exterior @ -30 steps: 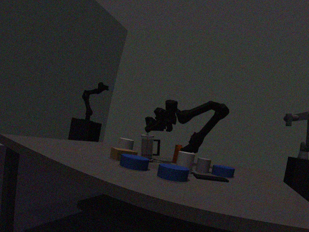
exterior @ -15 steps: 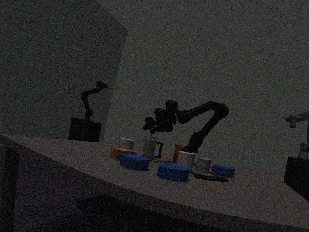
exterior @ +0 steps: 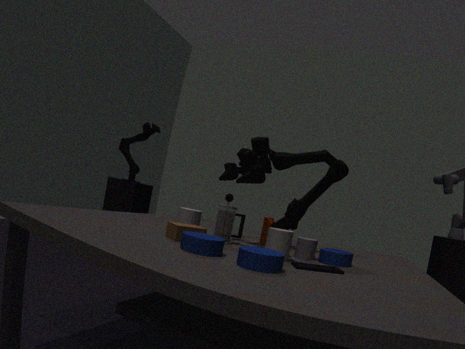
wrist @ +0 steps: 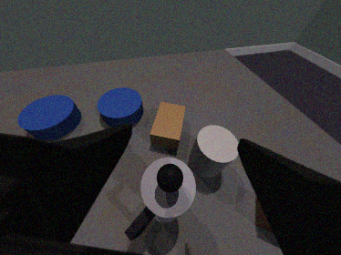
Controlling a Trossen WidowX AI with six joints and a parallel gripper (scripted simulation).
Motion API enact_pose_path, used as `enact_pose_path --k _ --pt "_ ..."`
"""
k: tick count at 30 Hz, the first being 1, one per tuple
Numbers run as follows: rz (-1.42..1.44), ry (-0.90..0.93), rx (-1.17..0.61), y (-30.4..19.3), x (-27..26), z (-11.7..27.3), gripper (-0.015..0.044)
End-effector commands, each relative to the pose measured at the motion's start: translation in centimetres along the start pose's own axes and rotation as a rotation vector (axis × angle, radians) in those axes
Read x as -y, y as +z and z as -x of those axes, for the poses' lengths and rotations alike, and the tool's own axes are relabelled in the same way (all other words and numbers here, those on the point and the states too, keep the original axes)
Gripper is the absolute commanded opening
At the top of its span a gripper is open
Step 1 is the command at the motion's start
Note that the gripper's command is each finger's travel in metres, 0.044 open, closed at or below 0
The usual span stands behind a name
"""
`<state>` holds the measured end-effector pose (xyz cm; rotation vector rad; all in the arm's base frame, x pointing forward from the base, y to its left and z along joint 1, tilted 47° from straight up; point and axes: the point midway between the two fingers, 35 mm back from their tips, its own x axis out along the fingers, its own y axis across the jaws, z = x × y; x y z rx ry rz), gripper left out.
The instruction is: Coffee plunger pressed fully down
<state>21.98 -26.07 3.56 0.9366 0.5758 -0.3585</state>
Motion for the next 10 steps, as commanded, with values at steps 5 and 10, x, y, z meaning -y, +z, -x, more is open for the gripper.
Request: enact_pose_path --k 5,10 --pt "0.006 0.014 0.001 1.23 -0.63 2.05 0.044" --pt "0.006 0.014 0.001 1.23 -0.63 2.05 0.044"
